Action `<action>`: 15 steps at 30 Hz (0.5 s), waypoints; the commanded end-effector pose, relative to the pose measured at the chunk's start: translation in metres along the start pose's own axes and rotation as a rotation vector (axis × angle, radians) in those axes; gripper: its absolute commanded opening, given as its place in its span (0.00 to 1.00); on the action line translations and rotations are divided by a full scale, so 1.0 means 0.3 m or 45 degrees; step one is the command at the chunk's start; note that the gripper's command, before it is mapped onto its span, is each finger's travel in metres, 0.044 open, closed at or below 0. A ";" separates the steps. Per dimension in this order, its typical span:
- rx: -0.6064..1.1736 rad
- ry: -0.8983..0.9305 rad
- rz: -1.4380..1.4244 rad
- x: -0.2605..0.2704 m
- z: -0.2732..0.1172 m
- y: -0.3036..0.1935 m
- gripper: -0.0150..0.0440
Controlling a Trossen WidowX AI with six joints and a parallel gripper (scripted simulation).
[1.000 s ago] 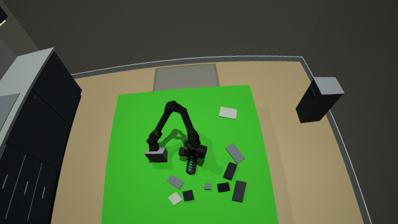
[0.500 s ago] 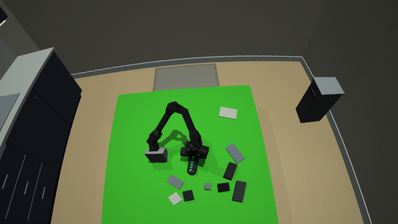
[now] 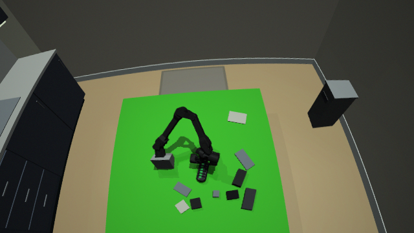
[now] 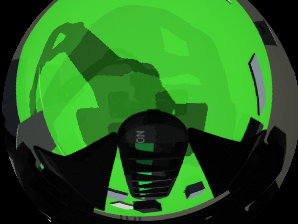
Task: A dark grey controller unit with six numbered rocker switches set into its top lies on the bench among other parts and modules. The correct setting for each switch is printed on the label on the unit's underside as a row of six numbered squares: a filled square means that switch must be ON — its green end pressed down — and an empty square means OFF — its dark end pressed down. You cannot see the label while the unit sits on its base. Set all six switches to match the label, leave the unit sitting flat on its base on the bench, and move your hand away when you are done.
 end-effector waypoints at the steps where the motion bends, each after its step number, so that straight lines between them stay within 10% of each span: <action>1: -0.004 -0.011 -0.012 -0.026 -0.003 0.003 0.25; 5: -0.004 -0.011 -0.012 -0.029 -0.003 0.004 0.25; 15: 0.000 -0.002 -0.004 -0.015 -0.001 0.002 0.70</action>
Point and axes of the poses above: the point midway between the two fingers, 35 mm back from their tips, its own z axis out along the fingers, its own x axis across the jaws, y = z × x, the point moved 2 cm from there along -z, back along the fingers, and after that the axes turned 11 degrees about z, right-handed, at the moved point
